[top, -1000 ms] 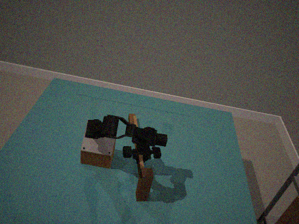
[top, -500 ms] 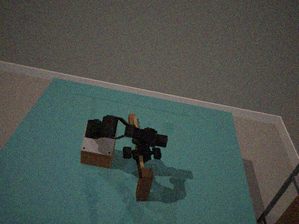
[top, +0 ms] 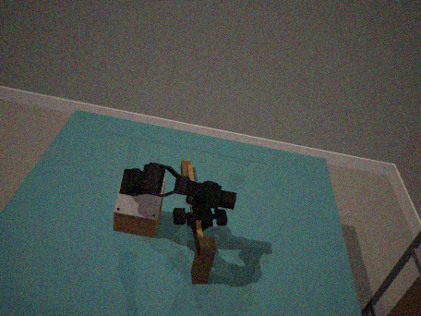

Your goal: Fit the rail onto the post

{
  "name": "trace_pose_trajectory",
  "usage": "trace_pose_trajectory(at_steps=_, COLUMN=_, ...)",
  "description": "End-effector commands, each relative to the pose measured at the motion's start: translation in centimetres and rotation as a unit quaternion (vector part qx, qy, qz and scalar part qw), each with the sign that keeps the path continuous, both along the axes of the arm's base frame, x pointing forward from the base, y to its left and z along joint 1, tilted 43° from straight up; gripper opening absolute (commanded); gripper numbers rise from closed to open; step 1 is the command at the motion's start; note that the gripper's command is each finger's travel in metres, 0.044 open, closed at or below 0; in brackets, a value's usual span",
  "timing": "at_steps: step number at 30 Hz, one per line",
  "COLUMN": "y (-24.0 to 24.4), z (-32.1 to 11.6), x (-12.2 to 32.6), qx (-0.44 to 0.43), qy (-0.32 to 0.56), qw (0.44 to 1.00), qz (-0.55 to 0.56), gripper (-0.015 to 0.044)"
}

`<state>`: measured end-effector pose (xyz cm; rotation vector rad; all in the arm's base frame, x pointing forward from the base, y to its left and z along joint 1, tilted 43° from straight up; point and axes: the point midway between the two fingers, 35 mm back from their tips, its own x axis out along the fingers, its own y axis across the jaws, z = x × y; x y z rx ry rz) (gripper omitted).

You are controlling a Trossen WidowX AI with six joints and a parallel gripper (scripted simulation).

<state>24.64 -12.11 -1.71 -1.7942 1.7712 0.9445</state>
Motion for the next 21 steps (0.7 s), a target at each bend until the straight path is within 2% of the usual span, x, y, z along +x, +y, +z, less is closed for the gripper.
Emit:
trace_pose_trajectory(at_steps=1, y=-0.04, z=0.42, x=0.22, qx=-0.001, qy=-0.004, qw=1.000, qz=0.003, gripper=0.0000)
trace_pose_trajectory(at_steps=21, y=-0.49, z=0.82, x=0.31, qx=-0.001, qy=-0.004, qw=1.000, qz=0.003, gripper=0.0000)
